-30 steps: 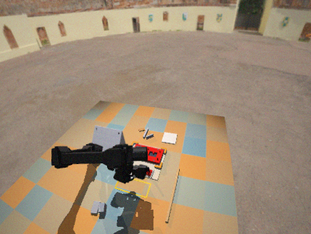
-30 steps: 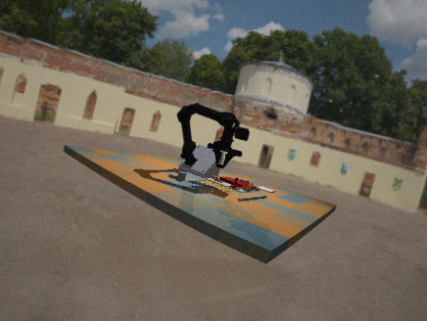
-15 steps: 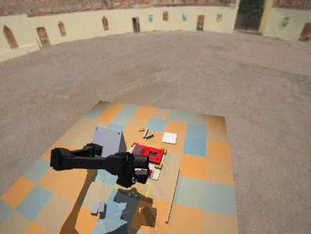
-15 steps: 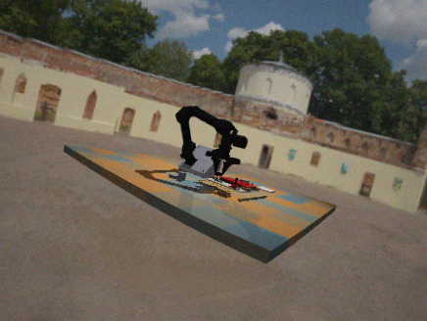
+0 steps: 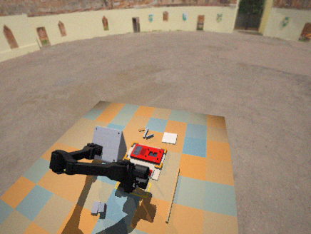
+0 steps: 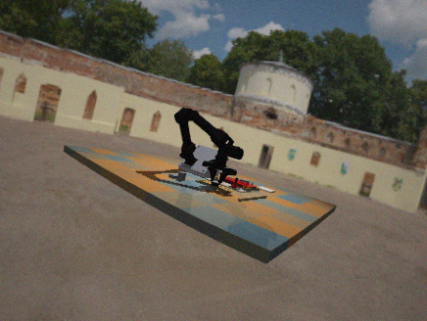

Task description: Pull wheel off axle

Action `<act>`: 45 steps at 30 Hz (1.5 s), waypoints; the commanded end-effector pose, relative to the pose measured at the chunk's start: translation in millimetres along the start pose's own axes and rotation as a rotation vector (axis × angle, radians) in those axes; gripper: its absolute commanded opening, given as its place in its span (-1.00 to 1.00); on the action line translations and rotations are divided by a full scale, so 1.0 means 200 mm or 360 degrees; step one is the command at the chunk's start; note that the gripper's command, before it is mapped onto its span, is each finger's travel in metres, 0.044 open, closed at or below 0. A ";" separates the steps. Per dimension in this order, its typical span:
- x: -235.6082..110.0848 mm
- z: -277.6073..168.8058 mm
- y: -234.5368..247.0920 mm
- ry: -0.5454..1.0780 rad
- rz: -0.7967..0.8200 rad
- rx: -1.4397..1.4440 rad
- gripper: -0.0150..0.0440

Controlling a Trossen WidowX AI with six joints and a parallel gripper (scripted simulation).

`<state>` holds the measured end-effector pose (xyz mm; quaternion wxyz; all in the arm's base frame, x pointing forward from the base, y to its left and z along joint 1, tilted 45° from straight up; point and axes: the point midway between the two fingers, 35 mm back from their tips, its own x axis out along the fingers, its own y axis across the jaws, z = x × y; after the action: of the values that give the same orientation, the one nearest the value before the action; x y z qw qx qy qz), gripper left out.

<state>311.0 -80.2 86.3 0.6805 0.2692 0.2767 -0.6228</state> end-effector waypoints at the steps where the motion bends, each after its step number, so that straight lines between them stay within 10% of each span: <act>1: 0.00 0.00 0.00 0.0000 -0.0001 0.0001 -0.22; 9: -0.01 0.00 0.00 0.0001 -0.0001 0.0001 0.49; 21: -0.30 -0.01 0.00 -0.0005 0.0001 -0.0012 0.53; 27: -0.40 -0.13 -0.17 0.0013 0.0004 -0.0028 1.00; 45: -0.53 -0.20 -0.41 -0.0001 -0.0006 -0.0019 1.00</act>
<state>223.1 15.7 131.8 0.6831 0.2635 0.2797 -0.6210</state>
